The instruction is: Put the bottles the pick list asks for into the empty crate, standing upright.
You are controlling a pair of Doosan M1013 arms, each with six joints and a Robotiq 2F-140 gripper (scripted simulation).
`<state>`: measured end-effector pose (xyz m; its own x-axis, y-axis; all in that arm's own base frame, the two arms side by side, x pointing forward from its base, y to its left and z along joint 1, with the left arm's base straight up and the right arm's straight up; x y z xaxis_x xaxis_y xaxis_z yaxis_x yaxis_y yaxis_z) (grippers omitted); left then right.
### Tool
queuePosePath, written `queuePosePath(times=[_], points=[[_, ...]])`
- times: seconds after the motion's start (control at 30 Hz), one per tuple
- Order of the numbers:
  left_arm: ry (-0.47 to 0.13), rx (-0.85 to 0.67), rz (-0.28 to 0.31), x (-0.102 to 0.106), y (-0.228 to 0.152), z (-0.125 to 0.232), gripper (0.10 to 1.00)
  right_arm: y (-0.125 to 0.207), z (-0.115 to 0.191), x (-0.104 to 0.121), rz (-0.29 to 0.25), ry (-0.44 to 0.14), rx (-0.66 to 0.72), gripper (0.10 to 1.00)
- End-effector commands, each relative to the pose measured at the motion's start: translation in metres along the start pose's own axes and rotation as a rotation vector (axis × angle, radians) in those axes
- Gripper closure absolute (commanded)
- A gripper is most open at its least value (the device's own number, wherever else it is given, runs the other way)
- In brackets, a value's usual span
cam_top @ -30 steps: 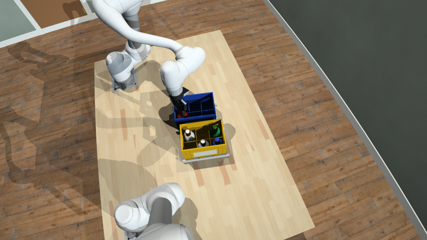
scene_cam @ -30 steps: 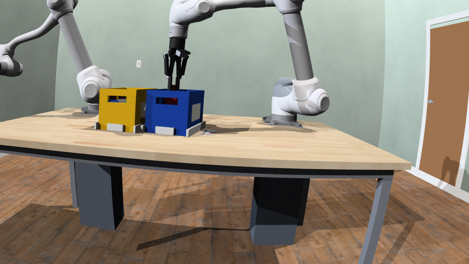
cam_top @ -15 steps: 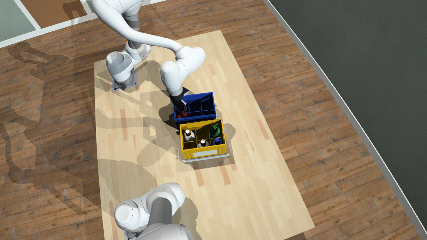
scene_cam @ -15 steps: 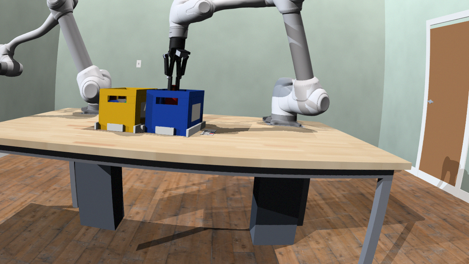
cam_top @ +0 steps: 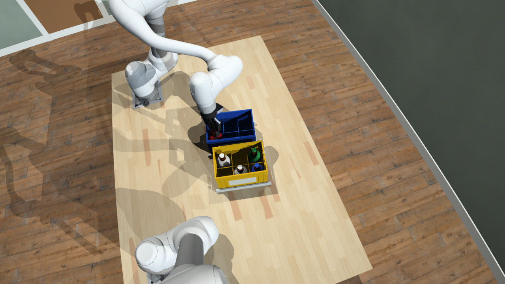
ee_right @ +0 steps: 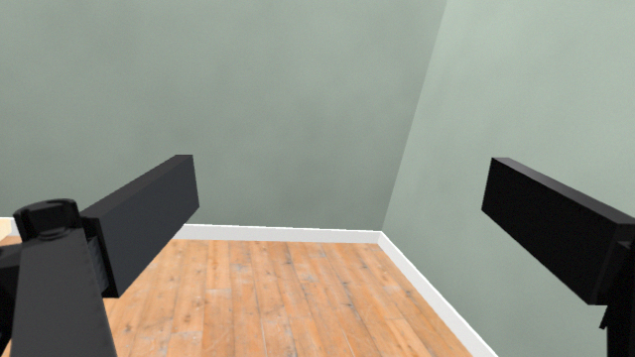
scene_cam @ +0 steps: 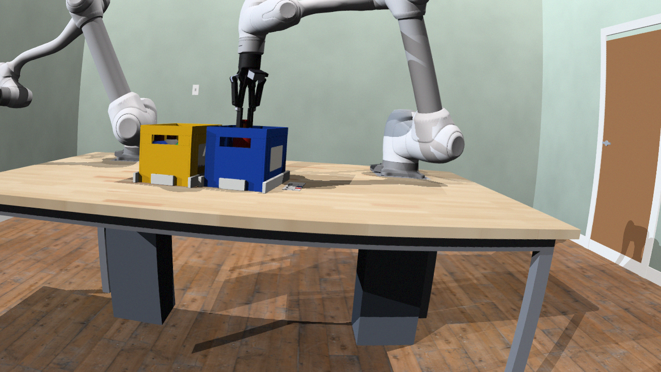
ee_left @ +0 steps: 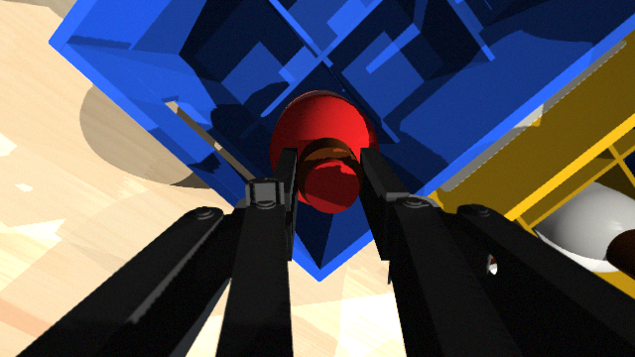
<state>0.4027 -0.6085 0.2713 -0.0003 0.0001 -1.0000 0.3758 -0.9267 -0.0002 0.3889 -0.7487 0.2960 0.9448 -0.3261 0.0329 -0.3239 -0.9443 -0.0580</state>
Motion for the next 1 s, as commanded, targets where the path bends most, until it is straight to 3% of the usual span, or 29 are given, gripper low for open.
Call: queuePosePath(times=[0.0,0.97], points=[[0.001,0.0,0.001,0.0,0.0,0.0,0.999,0.0,-0.001,0.0,0.0,0.001,-0.002,0.098],[0.001,0.0,0.001,0.012,0.0,0.0,0.999,0.0,-0.001,0.0,0.0,0.001,-0.002,0.098]])
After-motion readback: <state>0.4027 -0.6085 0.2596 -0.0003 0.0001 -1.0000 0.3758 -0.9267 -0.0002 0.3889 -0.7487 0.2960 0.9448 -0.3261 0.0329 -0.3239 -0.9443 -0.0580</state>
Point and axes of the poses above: on each arm, the point where the finger pads meet when closed, its own x axis out along the fingers, its own y axis across the jaws, z = x × y, the point moved 7 cm from there along -x, back along the fingers, and after that the axes turned 14 degrees about x, right-handed, at the moved point
